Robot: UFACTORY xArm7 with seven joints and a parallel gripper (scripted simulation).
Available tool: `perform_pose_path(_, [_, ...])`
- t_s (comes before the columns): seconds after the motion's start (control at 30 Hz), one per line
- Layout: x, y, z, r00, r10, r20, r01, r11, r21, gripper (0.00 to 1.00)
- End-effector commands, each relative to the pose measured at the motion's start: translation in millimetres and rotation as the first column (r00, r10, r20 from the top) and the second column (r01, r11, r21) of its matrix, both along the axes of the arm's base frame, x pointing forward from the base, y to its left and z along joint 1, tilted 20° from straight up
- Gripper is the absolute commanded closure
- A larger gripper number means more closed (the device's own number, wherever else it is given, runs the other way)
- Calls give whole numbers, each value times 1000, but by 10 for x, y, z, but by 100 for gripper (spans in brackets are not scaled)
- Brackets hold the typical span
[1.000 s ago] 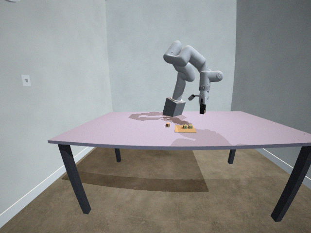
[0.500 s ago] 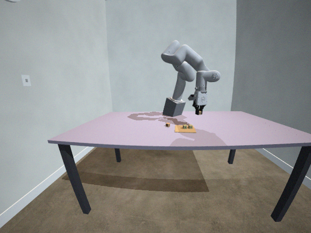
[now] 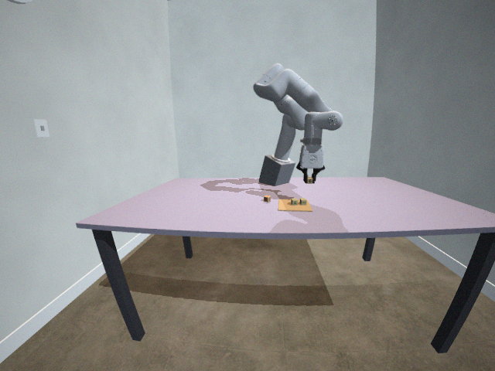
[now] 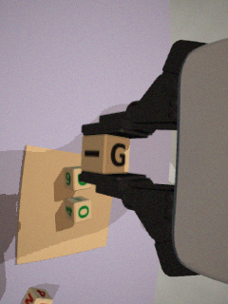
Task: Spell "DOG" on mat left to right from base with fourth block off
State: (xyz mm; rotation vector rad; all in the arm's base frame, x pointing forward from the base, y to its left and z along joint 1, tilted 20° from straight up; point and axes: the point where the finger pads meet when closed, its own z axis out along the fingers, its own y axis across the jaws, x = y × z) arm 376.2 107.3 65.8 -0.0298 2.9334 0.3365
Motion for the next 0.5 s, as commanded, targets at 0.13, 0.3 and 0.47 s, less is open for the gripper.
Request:
perform_pose_path(0.13, [85, -177, -11, 968, -245, -58, 248, 968, 43, 79])
perform_pose_path(0.3, [137, -304, -22, 912, -397, -104, 405, 912, 65, 79])
perform_pose_path(0.47, [177, -407, -30, 848, -510, -143, 523, 849, 77, 79])
